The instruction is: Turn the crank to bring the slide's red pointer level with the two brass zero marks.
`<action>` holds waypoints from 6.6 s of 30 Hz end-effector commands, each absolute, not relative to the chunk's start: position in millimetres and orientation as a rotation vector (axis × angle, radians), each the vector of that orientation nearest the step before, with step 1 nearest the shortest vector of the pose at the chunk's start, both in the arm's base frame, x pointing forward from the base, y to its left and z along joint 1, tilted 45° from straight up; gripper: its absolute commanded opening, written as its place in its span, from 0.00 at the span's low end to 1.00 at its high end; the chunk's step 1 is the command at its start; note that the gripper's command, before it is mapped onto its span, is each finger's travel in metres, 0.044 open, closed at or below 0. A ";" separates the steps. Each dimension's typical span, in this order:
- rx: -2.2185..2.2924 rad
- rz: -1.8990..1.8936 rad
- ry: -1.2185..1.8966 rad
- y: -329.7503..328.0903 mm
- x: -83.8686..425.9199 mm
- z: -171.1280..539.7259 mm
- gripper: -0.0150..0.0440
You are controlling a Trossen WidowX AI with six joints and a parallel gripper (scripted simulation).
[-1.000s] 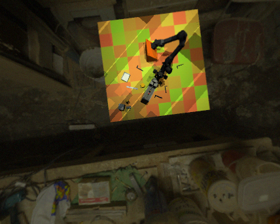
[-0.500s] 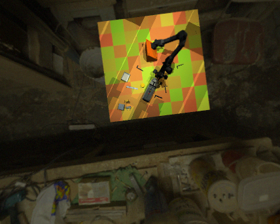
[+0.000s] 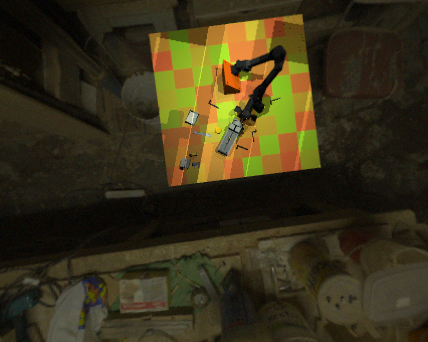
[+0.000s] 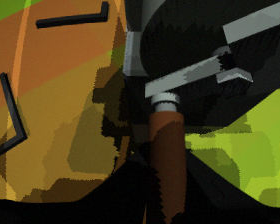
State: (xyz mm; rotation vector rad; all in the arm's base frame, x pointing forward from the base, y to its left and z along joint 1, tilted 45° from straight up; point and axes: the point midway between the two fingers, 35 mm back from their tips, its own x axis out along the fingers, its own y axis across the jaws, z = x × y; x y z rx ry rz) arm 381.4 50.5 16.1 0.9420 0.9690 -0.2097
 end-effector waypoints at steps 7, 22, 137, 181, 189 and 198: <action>0.944 -0.199 0.951 47.2 384.7 27.6 0.25; 0.944 -0.199 0.950 40.2 385.0 35.5 0.25; 0.941 -0.201 0.951 -4.7 360.4 23.3 0.25; 0.941 -0.201 0.951 -4.0 360.6 22.8 0.25; 0.941 -0.201 0.951 -4.0 360.6 22.7 0.25; 0.941 -0.201 0.951 -3.9 360.6 22.6 0.25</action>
